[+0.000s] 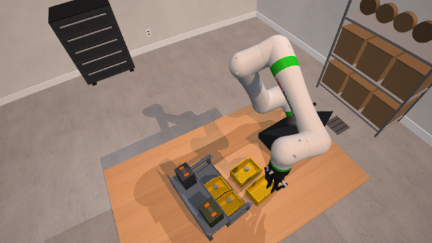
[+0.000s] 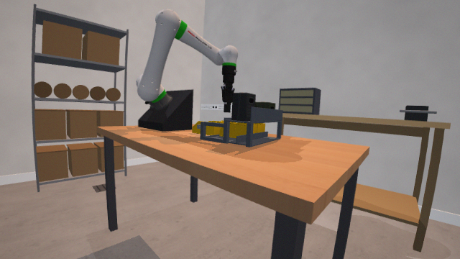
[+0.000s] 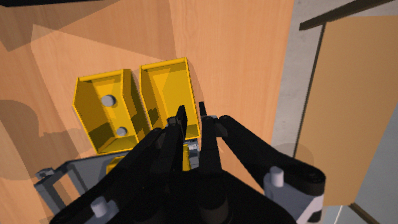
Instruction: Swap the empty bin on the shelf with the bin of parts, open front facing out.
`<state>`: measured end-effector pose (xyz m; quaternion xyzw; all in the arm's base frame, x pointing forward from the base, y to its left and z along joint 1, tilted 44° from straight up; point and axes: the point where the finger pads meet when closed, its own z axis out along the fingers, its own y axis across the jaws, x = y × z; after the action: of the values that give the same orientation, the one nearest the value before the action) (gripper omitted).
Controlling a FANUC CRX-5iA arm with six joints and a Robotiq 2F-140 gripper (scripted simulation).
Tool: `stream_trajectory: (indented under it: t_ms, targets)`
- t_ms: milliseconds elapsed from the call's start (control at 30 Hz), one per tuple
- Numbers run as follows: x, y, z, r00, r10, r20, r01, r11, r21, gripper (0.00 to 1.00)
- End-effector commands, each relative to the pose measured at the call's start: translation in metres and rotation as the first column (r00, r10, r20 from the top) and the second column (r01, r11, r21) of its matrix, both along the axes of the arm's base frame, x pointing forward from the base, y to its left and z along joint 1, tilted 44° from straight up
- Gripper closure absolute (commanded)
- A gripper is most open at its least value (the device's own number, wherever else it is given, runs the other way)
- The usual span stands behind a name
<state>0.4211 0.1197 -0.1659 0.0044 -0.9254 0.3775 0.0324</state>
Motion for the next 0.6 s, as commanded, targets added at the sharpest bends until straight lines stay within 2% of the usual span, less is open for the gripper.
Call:
stream_trajectory:
  t_ms: [0,567]
  targets:
    - [0.0008,0.0029,0.0023,1.000,0.001,0.001,-0.001,1.000,0.001,0.76]
    - [0.0013,0.0088,0.0084,1.000,0.001,0.001,-0.001,1.000,0.001,0.76]
